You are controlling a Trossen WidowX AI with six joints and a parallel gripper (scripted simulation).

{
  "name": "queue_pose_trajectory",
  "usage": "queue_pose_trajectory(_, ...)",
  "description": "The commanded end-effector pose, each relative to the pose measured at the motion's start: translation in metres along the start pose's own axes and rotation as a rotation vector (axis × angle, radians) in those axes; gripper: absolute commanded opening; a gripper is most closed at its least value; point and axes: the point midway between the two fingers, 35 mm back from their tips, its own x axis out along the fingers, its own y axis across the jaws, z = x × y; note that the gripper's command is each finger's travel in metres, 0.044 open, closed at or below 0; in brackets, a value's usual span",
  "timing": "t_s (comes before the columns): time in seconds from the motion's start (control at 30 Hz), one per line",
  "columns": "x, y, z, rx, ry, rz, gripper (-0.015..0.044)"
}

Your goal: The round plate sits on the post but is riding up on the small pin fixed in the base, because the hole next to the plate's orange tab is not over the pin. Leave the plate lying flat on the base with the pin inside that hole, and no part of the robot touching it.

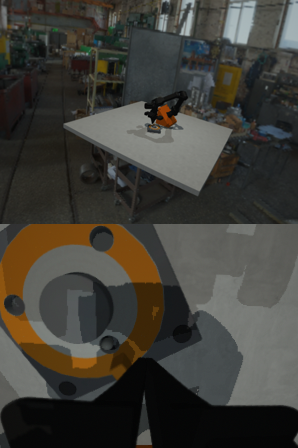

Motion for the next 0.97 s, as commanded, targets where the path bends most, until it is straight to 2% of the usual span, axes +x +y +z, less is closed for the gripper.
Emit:
queue_pose_trajectory(0.0, 0.001, 0.003, -0.003, -0.003, 0.002, 0.004, 0.0000)
queue_pose_trajectory(0.37, -0.046, 0.002, -0.004, -0.002, 0.003, 0.002, 0.0000)
queue_pose_trajectory(0.93, -0.040, 0.001, -0.004, 0.005, -0.002, 0.005, 0.0000)
